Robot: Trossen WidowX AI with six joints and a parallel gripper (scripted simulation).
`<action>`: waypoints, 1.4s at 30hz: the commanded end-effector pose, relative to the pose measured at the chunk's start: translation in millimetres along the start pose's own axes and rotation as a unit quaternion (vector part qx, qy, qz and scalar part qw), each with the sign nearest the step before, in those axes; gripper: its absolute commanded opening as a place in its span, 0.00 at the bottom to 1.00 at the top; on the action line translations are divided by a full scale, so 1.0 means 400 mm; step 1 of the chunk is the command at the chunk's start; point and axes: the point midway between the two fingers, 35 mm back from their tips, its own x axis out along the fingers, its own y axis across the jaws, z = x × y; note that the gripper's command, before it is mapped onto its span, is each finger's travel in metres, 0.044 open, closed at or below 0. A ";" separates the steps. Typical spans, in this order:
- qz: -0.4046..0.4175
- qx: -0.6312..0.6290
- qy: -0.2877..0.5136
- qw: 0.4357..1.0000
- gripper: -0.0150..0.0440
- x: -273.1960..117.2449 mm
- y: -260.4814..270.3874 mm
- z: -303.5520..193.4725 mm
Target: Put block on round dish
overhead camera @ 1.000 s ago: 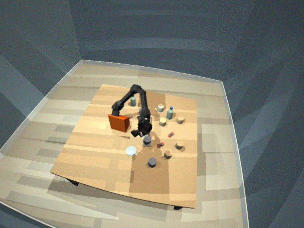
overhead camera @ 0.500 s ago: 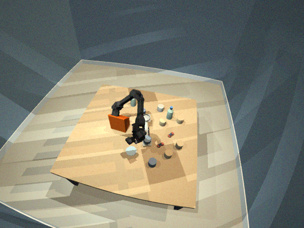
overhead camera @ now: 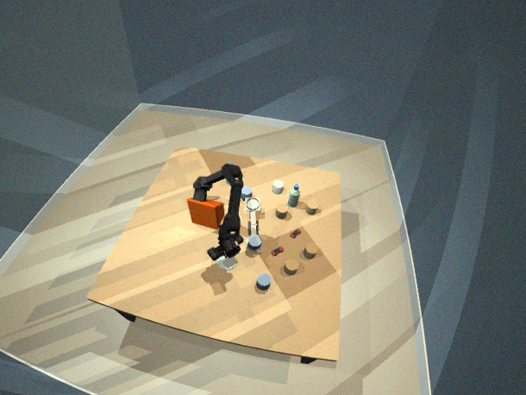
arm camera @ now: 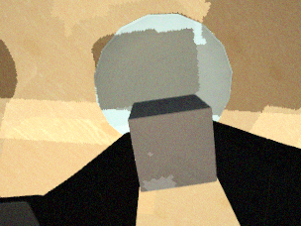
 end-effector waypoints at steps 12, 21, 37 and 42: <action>0.000 -0.005 -0.001 1.000 0.25 0.110 -0.008 0.005; 0.000 -0.005 -0.001 1.000 0.25 0.127 -0.007 0.005; -0.001 -0.008 -0.005 1.000 0.48 0.147 -0.005 0.011; -0.001 -0.008 -0.005 1.000 0.70 0.147 -0.005 0.011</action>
